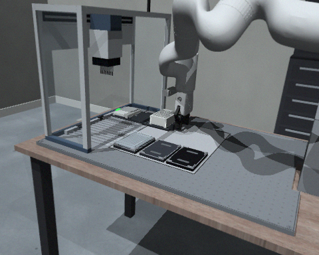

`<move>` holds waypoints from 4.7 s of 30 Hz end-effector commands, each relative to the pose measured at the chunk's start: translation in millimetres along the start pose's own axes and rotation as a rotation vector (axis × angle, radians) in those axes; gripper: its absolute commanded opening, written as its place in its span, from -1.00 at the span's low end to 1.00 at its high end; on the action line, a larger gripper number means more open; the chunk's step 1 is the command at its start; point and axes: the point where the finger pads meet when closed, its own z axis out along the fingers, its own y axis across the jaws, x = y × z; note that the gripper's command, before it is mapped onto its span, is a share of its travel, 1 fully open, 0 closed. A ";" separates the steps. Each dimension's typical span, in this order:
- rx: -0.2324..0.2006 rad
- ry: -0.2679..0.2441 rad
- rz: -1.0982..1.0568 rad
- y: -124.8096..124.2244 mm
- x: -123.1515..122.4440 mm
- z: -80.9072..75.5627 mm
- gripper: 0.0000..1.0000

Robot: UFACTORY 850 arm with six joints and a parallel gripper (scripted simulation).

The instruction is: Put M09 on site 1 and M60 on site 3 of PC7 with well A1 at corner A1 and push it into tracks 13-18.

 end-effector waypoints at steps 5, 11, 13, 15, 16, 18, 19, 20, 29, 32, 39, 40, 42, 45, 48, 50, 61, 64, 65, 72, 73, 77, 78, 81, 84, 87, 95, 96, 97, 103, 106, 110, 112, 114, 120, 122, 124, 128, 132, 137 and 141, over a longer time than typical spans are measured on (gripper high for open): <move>-0.001 0.002 -0.001 0.1 0.4 -1.1 0.63; -0.001 0.002 -0.001 0.1 -3.6 -1.1 0.63; -0.001 0.002 -0.001 0.1 -5.0 -1.1 0.63; -0.001 0.002 -0.001 0.1 -5.0 -1.1 0.63; -0.001 0.002 -0.001 0.1 -5.7 -1.1 0.63; -0.001 0.002 -0.001 0.1 -6.2 -1.1 0.63; -0.001 0.002 -0.001 0.1 -6.2 -1.1 0.63; -0.001 0.002 -0.001 0.2 -6.2 -1.1 0.63; -0.001 0.002 -0.001 0.1 -6.2 -12.8 0.63; -0.001 0.002 -0.001 0.1 -6.2 -14.5 0.63; -0.001 0.002 -0.001 0.1 -6.3 -26.2 0.63; -0.001 0.002 -0.001 0.1 -6.3 -27.8 0.63; -0.001 0.002 -0.001 0.1 -6.3 -31.2 0.63; -0.001 0.002 -0.001 0.1 -6.3 -36.2 0.63; -0.001 0.002 -0.001 0.1 -6.3 -39.5 0.63; -0.001 0.002 -0.001 0.2 -6.3 -41.1 0.63; -0.001 0.002 -0.001 0.1 -6.3 -59.5 0.63; -0.001 0.002 -0.001 0.1 -6.3 -64.5 0.63; -0.001 0.002 -0.001 0.1 -6.3 -64.5 0.63; -0.001 0.002 -0.001 0.2 -6.3 -74.5 0.63; -0.001 0.002 -0.001 0.1 -6.3 -76.2 0.63; -0.001 0.002 -0.001 0.1 -6.3 -82.9 0.63; -0.001 0.002 -0.001 0.1 -6.3 -84.6 0.63; -0.001 0.002 -0.001 0.2 -6.3 -89.5 0.63; -0.001 0.002 -0.001 0.2 -6.3 -91.2 0.63; -0.001 0.002 -0.001 0.2 -6.4 -96.2 0.63; -0.001 0.002 -0.001 0.2 -6.4 -109.5 0.63; -0.001 0.002 -0.001 0.2 -6.4 -111.2 0.63; -0.001 0.002 -0.001 0.2 -6.4 -112.8 0.63; -0.001 0.002 -0.001 0.2 -6.4 -119.5 0.63; -0.001 0.002 -0.001 0.2 -6.4 -124.5 0.63; -0.001 0.002 -0.001 0.2 -6.4 -131.2 0.63; -0.001 0.002 -0.001 0.2 -6.4 -134.5 0.63; -0.001 0.002 -0.001 0.1 -6.4 -137.9 0.63; -0.001 0.002 -0.001 0.1 -6.4 -144.5 0.63; -0.001 0.002 -0.001 0.1 -6.4 -147.9 0.63; -0.001 0.002 -0.001 0.1 -6.5 -151.2 0.63; -0.001 0.002 -0.001 0.1 -6.4 -157.9 0.63; -0.001 0.002 -0.001 0.1 -6.4 -158.2 0.63; -0.001 0.002 -0.001 0.1 -6.4 -158.2 0.63; -0.001 0.002 -0.001 0.1 -6.4 -158.2 0.63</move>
